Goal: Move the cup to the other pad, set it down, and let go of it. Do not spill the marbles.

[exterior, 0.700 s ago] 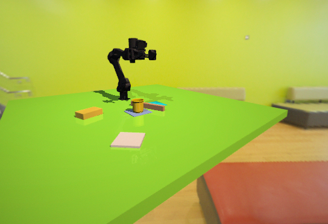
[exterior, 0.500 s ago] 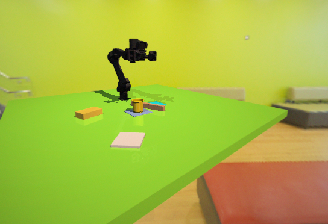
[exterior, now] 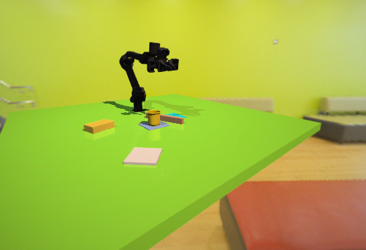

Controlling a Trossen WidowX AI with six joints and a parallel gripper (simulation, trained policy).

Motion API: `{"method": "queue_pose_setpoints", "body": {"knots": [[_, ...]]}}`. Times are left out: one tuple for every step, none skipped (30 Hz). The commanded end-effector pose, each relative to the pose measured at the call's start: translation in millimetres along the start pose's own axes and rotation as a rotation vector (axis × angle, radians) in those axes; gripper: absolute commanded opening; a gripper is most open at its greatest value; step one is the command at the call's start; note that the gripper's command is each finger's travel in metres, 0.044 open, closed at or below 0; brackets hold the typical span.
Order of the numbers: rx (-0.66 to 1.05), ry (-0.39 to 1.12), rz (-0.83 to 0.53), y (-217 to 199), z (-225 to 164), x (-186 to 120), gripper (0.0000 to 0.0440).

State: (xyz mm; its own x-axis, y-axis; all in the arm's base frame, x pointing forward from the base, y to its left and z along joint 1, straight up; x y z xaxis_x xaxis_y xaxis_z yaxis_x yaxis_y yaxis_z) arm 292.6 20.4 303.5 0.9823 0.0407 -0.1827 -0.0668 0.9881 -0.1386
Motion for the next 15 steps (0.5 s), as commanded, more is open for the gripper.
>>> {"method": "queue_pose_setpoints", "body": {"knots": [[0.016, 0.025, 0.024, 5.0, 3.9, 3.2, 0.0102], [0.021, 0.038, 0.030, 6.5, 3.6, 4.4, 0.0102], [0.025, 0.051, 0.036, 7.9, 3.3, 5.6, 0.0102], [0.029, 0.064, 0.041, 9.3, 3.0, 6.7, 0.0101], [0.033, 0.078, 0.047, 10.7, 2.7, 7.8, 0.0101], [0.038, 0.091, 0.052, 12.1, 2.4, 9.0, 0.0100], [0.042, 0.105, 0.056, 13.4, 2.0, 10.1, 0.0099], [0.046, 0.119, 0.061, 14.6, 1.6, 11.2, 0.0099], [0.050, 0.133, 0.065, 15.8, 1.3, 12.3, 0.0098], [0.054, 0.147, 0.069, 17.0, 0.9, 13.4, 0.0097], [0.058, 0.162, 0.072, 18.1, 0.5, 14.4, 0.0096], [0.061, 0.176, 0.075, 19.2, 0.1, 15.5, 0.0096], [0.065, 0.191, 0.078, 20.3, -0.2, 16.5, 0.0095], [0.069, 0.205, 0.081, 21.3, -0.6, 17.5, 0.0094], [0.073, 0.220, 0.084, 22.3, -1.0, 18.5, 0.0094]]}}
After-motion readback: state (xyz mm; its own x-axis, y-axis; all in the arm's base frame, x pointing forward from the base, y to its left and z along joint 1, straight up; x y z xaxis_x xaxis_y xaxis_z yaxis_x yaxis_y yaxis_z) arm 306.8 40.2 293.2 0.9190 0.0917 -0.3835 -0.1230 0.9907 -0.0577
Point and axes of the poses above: the point midway between the two fingers, 35 mm back from their tips, its own x axis out along the fingers, its own y axis across the jaws, z = x × y, the point moved 4 cm from there along -x, back along the fingers, and after that the axes turned 12 degrees about -x, right-handed, at the moved point
